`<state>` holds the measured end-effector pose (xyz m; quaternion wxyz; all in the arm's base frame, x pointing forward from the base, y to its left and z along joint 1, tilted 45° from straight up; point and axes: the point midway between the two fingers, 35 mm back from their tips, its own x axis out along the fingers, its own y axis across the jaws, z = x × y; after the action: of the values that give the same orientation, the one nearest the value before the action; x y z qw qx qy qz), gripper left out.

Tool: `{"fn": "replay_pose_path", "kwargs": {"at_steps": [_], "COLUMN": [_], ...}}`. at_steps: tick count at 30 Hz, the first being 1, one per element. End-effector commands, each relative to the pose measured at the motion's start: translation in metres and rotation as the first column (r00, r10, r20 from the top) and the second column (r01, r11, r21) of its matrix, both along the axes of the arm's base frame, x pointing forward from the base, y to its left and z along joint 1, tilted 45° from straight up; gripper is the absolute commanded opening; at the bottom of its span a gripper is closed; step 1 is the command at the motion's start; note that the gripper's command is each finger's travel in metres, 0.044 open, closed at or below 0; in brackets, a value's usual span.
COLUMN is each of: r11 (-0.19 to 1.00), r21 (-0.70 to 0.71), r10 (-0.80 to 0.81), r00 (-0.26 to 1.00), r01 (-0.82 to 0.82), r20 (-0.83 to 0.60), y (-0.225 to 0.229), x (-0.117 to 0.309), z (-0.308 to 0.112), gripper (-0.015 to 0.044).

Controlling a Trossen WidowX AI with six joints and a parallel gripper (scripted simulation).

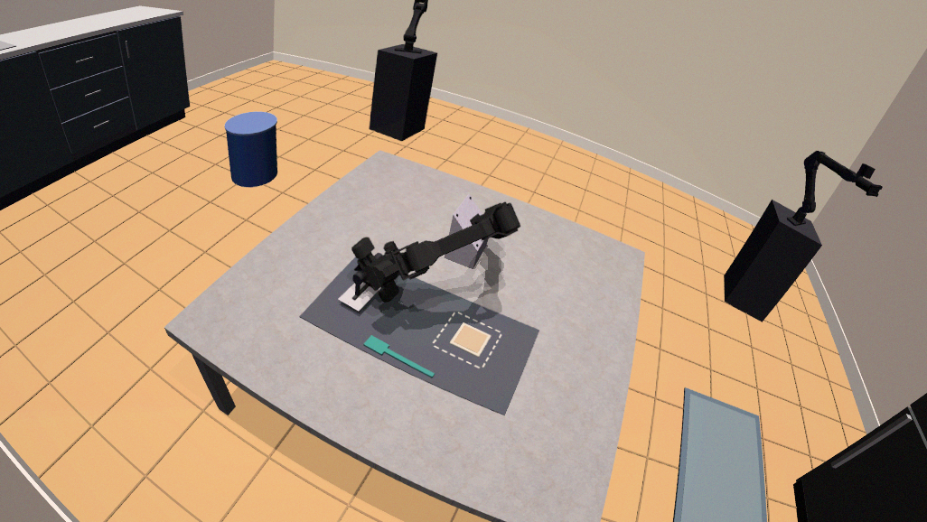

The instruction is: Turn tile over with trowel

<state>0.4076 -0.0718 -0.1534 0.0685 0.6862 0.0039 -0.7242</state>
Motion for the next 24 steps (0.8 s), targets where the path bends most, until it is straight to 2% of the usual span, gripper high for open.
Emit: {"fn": "replay_pose_path", "kwargs": {"at_steps": [1, 14, 24], "r11": [1.000, 1.000, 1.000], "r21": [-0.013, -0.012, -0.012], "r10": [-0.007, -0.007, -0.007], "r00": [1.000, 1.000, 1.000], "r01": [0.007, 0.007, 0.007], "r20": [0.007, 0.006, 0.006], "y": [0.002, 0.015, 0.015], "x": [0.002, -0.001, -0.001], "z": [-0.003, -0.017, -0.017], "gripper": [0.0000, 0.0000, 0.0263]}}
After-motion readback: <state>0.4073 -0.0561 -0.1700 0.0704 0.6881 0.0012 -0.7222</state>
